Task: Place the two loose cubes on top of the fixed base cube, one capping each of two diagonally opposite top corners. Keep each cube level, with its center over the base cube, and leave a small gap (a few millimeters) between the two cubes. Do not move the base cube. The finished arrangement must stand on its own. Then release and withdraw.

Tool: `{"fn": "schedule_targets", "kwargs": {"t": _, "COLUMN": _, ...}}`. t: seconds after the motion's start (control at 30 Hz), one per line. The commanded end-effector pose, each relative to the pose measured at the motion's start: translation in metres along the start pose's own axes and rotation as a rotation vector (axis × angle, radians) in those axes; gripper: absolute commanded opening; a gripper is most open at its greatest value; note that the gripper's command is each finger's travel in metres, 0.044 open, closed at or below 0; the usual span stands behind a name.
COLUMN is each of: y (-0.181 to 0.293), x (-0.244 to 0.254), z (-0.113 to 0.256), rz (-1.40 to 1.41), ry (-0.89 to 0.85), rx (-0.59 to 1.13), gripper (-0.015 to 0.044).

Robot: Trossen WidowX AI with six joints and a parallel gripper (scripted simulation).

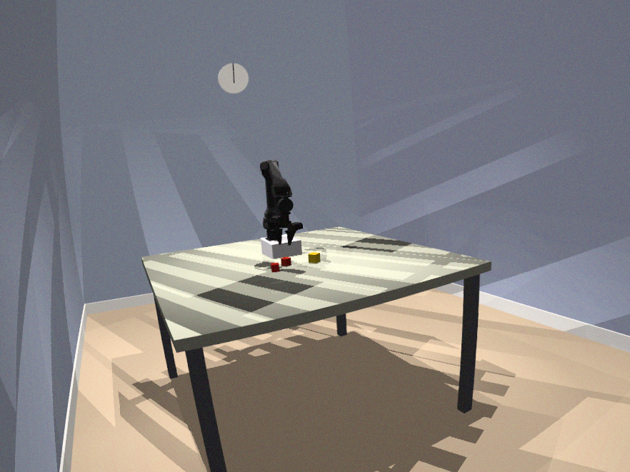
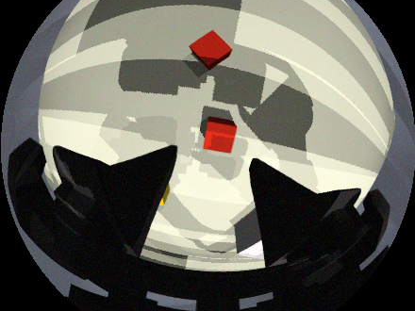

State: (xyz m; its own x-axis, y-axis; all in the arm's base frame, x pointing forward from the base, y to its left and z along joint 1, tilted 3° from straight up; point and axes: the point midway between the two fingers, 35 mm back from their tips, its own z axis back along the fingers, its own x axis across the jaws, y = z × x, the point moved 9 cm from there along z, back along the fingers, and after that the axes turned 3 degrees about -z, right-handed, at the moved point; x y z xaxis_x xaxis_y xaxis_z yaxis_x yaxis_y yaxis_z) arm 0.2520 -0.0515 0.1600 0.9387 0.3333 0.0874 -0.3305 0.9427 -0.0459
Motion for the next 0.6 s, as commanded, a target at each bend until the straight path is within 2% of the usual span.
{"fn": "schedule_targets", "kwargs": {"t": 0.0, "y": 0.004, "x": -0.005, "z": -0.030, "rz": -0.007, "ry": 0.020, "rx": 0.018, "gripper": 0.0265}}
{"fn": "schedule_targets", "kwargs": {"t": 0.57, "y": 0.004, "x": -0.005, "z": -0.054, "rz": -0.007, "ry": 0.020, "rx": 0.018, "gripper": 0.0265}}
